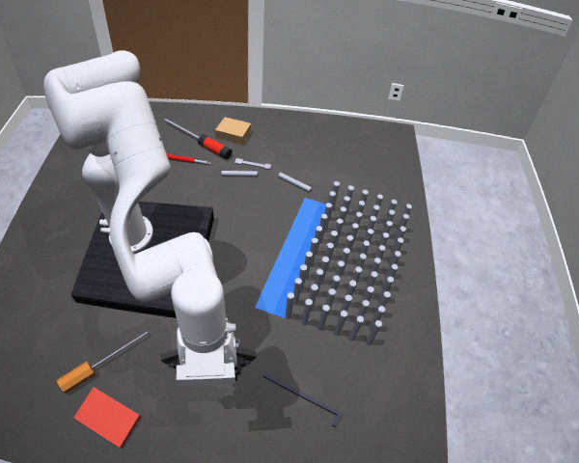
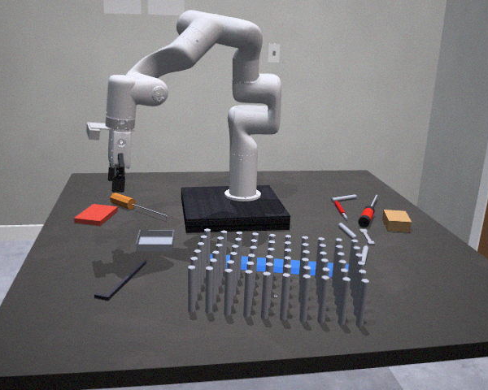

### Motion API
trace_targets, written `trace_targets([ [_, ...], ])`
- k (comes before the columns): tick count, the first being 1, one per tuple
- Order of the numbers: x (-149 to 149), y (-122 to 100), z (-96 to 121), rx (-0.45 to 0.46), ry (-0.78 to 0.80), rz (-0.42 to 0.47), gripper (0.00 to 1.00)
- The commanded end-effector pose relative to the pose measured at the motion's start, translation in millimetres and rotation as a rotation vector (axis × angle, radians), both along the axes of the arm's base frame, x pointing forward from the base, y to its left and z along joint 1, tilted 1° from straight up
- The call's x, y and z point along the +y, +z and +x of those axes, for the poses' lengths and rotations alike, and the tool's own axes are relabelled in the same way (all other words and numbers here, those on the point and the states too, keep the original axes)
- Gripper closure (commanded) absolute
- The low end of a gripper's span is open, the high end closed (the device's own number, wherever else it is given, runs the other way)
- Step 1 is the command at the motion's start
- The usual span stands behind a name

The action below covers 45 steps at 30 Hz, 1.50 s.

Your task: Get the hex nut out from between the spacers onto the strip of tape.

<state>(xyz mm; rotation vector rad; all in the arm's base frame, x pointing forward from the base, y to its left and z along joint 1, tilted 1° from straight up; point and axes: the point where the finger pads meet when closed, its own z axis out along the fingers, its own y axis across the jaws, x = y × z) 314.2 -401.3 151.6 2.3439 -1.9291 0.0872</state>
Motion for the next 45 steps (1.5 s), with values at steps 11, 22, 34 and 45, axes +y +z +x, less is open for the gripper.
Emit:
trace_targets([
  [11, -33.2, -6.7, -100.8, -0.016, -0.372, 0.012, 0.0],
  [22, -45.1, -10.1, -144.1, -0.016, -0.372, 0.012, 0.0],
  [34, -43.1, -24.1, -247.7, -0.035, -0.656, 0.037, 0.0],
  [45, -35.5, -30.5, -284.9, -0.045, -0.766, 0.049, 0.0],
])
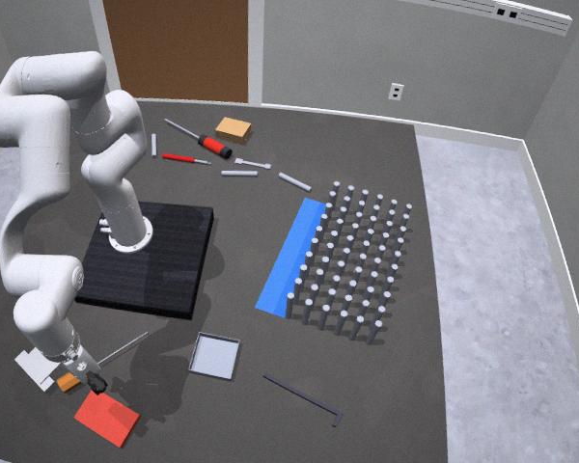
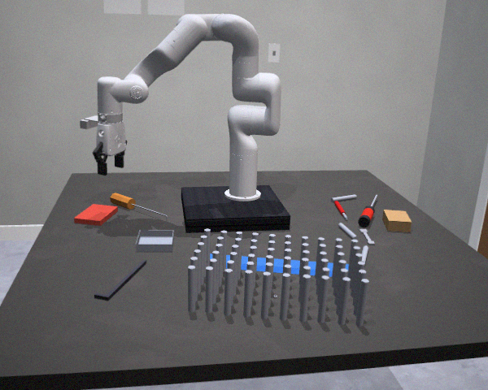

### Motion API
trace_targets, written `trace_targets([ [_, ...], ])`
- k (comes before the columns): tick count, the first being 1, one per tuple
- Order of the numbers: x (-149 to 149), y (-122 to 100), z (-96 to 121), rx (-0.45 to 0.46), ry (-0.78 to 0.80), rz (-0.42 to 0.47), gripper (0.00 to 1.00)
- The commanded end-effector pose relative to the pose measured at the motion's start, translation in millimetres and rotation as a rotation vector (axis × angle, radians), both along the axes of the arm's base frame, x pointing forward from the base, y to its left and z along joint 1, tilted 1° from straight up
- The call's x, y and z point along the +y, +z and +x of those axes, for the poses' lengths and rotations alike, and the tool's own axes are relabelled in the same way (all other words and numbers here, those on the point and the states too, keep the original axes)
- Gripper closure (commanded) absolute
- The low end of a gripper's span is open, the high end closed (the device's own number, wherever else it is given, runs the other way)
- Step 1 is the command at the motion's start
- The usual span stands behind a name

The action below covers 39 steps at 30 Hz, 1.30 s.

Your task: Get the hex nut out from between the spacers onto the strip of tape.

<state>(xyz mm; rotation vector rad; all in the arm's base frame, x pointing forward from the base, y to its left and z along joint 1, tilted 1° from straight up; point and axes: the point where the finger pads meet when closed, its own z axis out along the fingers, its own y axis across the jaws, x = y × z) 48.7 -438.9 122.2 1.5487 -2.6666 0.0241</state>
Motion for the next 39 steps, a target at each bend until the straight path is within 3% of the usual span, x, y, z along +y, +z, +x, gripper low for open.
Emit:
trace_targets([
  [1, 2.1, -1.1, -19.4, -0.006, -0.055, -0.001, 0.0],
  [8, 2.1, -1.1, -19.4, -0.006, -0.055, -0.001, 0.0],
  [9, 10.5, -6.5, -47.2, -0.016, -0.141, 0.008, 0.0],
  [19, 10.5, -6.5, -47.2, -0.016, -0.141, 0.008, 0.0],
  [20, 18.0, -10.7, -66.7, -0.024, -0.204, 0.014, 0.0],
  [24, 18.0, -10.7, -66.7, -0.024, -0.204, 0.014, 0.0],
  [27, 28.1, -15.8, -88.6, -0.035, -0.279, 0.023, 0.0],
  [39, 28.3, -15.9, -89.0, -0.035, -0.28, 0.023, 0.0],
])
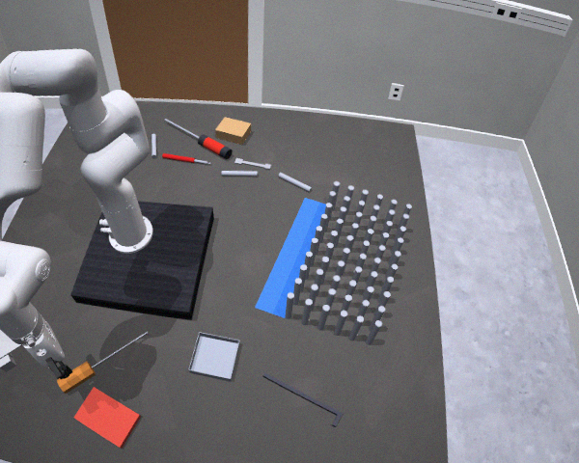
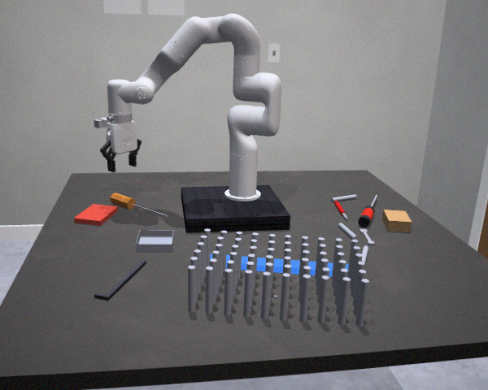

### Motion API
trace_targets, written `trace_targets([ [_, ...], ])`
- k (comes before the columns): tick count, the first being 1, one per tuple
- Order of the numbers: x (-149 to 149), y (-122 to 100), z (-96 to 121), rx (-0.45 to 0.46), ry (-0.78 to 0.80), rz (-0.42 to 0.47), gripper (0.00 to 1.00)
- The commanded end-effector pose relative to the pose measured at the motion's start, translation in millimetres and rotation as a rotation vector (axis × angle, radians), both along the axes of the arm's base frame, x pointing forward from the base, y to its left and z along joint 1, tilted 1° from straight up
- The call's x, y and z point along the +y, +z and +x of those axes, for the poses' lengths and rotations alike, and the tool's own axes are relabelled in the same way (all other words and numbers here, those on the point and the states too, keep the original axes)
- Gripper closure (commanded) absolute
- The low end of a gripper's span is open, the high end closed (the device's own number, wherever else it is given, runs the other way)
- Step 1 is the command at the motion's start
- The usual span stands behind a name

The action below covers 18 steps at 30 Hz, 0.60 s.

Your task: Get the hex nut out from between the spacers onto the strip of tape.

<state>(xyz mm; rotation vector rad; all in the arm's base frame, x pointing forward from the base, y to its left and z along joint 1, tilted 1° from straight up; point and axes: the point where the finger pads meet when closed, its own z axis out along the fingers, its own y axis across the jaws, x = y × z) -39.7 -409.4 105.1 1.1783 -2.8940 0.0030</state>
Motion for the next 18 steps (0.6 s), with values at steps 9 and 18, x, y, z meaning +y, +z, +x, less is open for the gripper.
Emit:
trace_targets([
  [9, -1.2, 0.5, -0.5, 0.0, -0.001, -0.003, 0.35],
  [18, -1.9, -13.7, -0.8, 0.0, -0.002, -0.001, 0.35],
])
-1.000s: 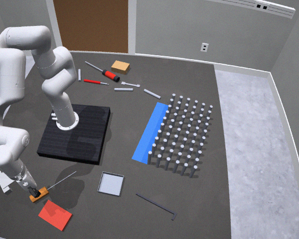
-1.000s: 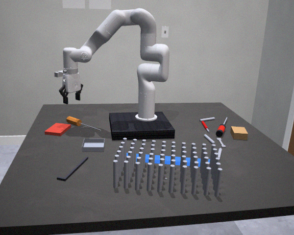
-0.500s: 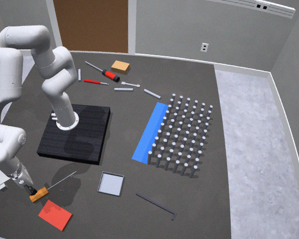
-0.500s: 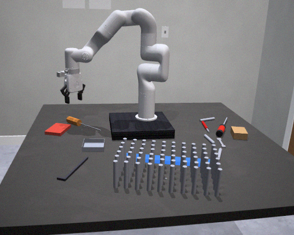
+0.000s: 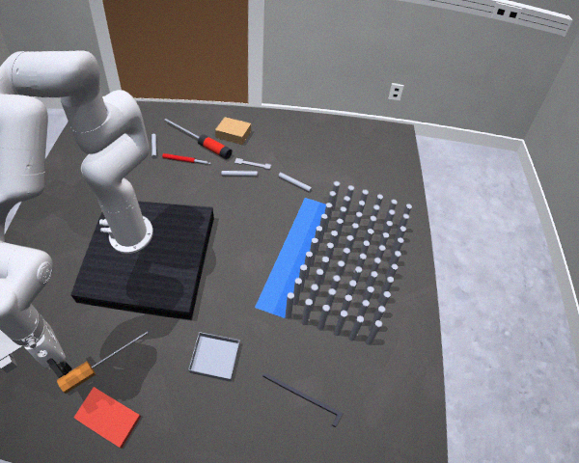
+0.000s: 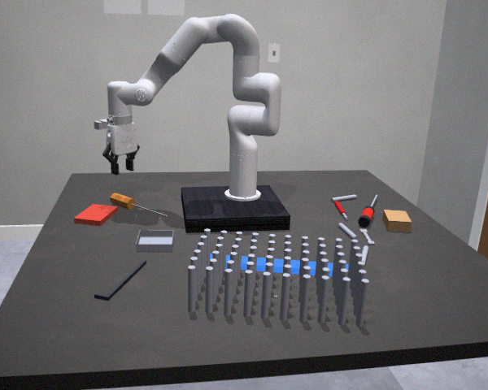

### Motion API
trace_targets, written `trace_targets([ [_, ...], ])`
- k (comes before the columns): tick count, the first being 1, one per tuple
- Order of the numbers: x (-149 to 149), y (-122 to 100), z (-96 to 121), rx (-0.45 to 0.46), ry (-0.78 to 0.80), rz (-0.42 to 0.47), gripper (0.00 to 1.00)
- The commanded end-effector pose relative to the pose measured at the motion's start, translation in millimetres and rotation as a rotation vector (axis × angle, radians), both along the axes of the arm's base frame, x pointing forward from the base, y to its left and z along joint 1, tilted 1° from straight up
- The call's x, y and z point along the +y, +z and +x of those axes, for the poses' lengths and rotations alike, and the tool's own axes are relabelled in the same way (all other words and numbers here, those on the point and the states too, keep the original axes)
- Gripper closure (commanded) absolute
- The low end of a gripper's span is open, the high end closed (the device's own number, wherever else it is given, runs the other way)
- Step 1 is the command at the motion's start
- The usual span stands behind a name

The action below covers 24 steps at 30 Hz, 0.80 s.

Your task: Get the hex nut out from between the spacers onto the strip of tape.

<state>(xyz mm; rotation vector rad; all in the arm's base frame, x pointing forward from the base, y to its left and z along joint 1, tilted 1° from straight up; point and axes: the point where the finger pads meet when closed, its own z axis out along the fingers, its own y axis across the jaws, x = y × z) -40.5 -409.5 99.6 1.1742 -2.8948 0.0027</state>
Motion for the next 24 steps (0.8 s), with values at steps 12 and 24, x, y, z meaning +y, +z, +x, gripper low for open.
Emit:
trace_targets([
  [12, -3.7, -44.0, -0.7, -0.001, 0.0, -0.001, 0.35],
  [24, -4.4, -57.2, -0.9, -0.001, 0.0, -0.001, 0.35],
])
